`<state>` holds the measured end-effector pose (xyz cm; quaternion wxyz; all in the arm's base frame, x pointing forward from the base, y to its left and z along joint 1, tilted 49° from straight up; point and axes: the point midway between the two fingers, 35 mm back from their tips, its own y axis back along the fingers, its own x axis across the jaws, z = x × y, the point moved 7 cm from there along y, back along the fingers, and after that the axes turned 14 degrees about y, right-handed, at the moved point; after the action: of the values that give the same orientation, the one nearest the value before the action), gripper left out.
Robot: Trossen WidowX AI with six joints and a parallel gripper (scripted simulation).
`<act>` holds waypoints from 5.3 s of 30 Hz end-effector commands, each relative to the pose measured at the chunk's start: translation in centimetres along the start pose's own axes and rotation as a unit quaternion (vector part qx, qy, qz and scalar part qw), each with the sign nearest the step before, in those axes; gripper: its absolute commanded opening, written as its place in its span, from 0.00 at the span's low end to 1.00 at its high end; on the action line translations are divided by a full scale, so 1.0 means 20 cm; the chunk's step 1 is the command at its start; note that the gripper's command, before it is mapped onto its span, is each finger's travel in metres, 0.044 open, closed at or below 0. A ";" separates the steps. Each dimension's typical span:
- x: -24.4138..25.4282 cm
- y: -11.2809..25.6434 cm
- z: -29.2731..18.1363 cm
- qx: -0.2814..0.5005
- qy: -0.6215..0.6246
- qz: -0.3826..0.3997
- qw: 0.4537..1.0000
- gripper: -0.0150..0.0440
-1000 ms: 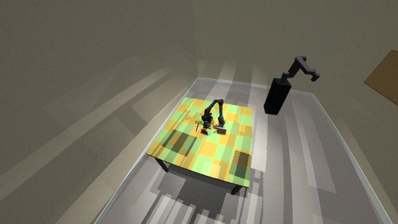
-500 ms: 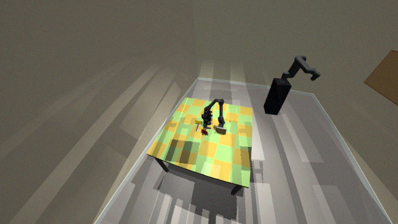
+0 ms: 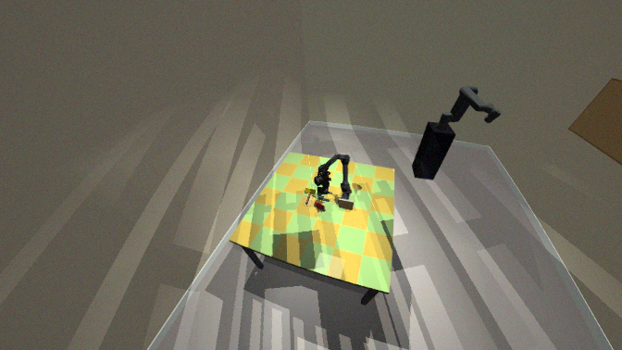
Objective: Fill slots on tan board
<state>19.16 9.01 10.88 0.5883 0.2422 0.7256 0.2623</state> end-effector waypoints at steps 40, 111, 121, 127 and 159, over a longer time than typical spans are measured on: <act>-0.06 0.03 0.54 -0.003 0.021 0.001 1.000 0.25; -0.08 -0.29 0.66 -0.003 0.025 -0.004 1.000 0.25; -0.09 -0.32 0.66 -0.003 0.025 -0.004 1.000 0.25; -0.09 -0.34 0.66 -0.003 0.025 -0.004 1.000 0.25; -0.09 -0.38 0.66 -0.002 0.023 -0.002 1.000 0.54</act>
<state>32.18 3.44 4.80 0.5722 0.2339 0.7388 0.2683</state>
